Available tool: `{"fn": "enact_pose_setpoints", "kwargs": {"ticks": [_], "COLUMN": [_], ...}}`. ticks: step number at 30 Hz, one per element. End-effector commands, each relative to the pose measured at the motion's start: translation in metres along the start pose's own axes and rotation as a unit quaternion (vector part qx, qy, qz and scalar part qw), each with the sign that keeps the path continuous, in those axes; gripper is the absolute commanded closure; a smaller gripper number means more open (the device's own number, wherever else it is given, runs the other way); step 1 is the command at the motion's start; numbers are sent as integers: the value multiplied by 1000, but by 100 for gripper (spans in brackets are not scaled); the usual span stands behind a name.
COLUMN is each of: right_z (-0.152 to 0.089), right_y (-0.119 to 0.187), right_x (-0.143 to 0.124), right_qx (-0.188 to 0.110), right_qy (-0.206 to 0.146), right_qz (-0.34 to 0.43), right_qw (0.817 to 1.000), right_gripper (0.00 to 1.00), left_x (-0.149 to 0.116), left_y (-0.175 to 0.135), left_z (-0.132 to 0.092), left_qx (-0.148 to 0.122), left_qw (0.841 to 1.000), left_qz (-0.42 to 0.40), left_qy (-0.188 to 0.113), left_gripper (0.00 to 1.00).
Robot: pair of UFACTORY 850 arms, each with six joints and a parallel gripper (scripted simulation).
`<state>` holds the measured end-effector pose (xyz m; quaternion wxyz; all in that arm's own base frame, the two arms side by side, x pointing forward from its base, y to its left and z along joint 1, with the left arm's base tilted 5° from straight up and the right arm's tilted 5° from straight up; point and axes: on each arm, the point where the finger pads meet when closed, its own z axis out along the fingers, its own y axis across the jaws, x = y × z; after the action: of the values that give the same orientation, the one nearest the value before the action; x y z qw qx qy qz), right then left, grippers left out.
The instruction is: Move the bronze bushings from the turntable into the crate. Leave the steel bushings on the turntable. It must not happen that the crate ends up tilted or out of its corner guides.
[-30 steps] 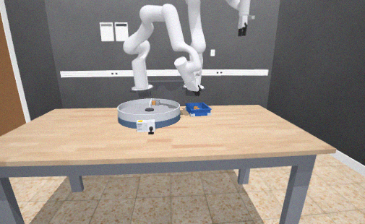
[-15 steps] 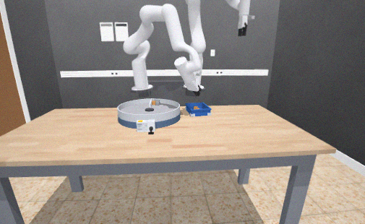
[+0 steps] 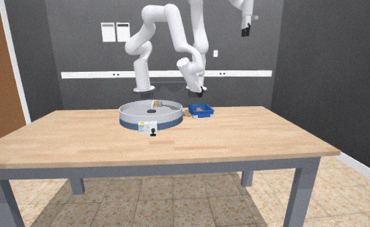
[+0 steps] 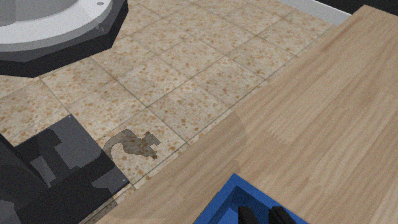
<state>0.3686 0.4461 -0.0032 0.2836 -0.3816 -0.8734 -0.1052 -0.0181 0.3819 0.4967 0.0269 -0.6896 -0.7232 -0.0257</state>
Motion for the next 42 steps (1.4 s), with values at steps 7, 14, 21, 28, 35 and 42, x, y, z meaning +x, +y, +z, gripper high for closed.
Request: {"fn": "enact_pose_setpoints", "kwargs": {"ticks": [7, 14, 21, 28, 35, 42], "right_z": [-1, -1, -7, -27, -41, -64], "right_y": [1, 0, -10, -40, -63, -98], "right_x": [1, 0, -9, -34, -51, -79], "right_qx": [-1, -2, -16, -62, -94, -144], "right_qy": [0, -1, -13, -50, -76, -115], "right_qz": [-1, 4, 43, 168, 256, 391], "right_qw": [1000, 1000, 999, 983, 959, 902], "right_gripper": [88, 59, 59, 59, 59, 59], "left_x": [0, 0, 0, 0, 0, 0], "left_y": [0, 0, 0, 0, 0, 0], "left_z": [-1, -1, -1, -1, -1, -1], "left_qx": [0, 0, 0, 0, 0, 0], "left_qw": [1000, 1000, 1000, 1000, 1000, 1000], "left_qz": [0, 0, 0, 0, 0, 0], "left_qy": [1, 1, 1, 1, 1, 1], "left_gripper": [0, 0, 0, 0, 0, 0]}}
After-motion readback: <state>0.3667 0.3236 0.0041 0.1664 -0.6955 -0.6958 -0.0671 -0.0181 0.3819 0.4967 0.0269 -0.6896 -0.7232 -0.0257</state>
